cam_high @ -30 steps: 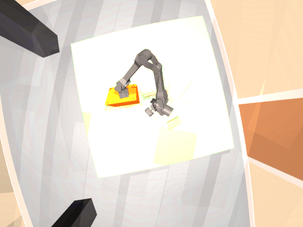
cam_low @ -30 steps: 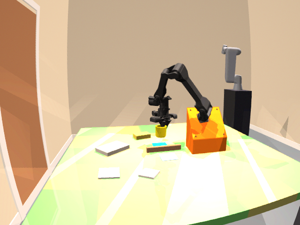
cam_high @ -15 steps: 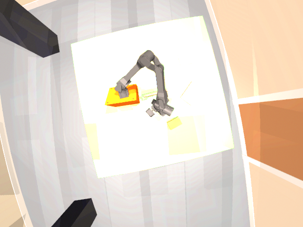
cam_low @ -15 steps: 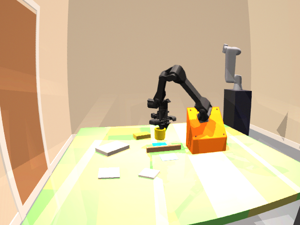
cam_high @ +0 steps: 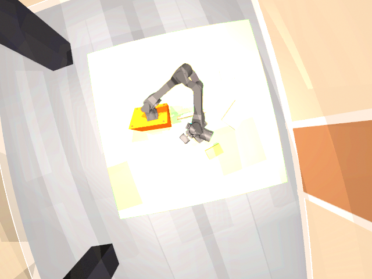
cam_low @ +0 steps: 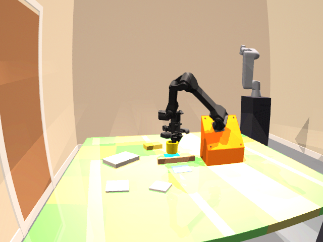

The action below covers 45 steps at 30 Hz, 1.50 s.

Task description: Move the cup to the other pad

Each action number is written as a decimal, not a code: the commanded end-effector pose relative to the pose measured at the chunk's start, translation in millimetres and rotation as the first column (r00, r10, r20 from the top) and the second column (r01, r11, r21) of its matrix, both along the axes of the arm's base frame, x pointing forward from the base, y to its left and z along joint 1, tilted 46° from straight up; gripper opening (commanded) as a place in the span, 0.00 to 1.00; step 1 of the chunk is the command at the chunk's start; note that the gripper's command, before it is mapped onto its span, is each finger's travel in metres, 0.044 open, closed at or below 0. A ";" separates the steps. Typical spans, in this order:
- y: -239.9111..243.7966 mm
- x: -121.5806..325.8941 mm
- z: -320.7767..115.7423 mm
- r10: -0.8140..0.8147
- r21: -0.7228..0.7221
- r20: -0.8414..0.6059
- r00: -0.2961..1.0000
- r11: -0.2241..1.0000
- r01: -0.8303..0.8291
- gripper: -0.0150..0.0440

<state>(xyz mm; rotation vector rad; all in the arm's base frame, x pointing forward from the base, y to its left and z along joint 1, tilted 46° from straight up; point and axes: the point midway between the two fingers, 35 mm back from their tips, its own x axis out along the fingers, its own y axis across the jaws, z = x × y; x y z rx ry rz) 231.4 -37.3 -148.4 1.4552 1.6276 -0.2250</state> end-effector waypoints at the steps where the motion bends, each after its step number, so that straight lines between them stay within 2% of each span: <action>1: 6.7 -2.0 -3.9 -0.005 0.010 -0.006 1.000 1.000 0.005 0.25; 20: 8.4 0.3 -7.5 0.001 0.002 -0.001 1.000 1.000 -0.001 0.25; 26: 8.4 0.3 -7.5 0.001 0.002 -0.001 1.000 1.000 -0.001 0.50; 45: -4.2 -1.0 3.9 -0.001 0.002 -0.003 1.000 1.000 0.001 0.50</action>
